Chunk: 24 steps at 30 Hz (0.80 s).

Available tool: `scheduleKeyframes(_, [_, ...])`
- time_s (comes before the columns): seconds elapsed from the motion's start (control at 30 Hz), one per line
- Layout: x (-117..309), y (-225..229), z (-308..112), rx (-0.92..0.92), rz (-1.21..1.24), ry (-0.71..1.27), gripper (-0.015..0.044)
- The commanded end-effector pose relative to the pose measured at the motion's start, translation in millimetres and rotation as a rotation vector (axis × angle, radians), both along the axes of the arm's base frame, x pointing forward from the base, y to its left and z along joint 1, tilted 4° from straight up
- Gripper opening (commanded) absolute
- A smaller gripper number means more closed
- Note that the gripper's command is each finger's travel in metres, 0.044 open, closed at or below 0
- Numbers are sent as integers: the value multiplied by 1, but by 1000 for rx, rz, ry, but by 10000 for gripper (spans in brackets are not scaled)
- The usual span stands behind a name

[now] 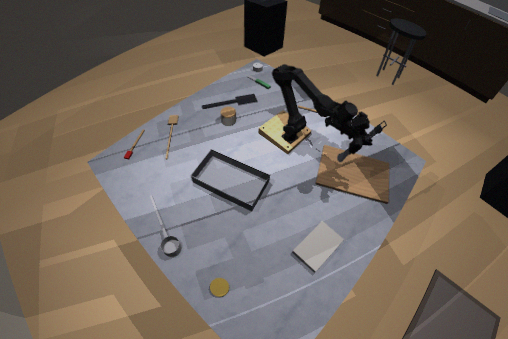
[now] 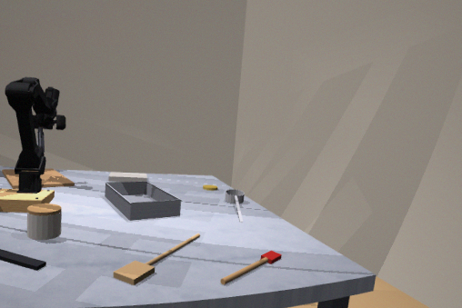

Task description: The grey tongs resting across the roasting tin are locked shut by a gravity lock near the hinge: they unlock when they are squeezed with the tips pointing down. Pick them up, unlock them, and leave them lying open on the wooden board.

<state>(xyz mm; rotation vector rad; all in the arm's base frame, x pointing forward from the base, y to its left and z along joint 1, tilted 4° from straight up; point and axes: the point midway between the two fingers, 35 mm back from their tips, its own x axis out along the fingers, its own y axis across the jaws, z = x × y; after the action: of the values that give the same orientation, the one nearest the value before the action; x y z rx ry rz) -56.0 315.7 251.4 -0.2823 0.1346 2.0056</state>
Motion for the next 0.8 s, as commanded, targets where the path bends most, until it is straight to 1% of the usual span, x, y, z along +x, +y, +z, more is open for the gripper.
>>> scheduleKeyframes(0.0, [-1, 0, 1, 5, 5, 5, -150])
scheduleKeyframes(0.23, [-1, 3, 1, -19, 1, 1, -150])
scheduleKeyframes(0.77, [-4, 25, -9, -250, -30, -53, -150])
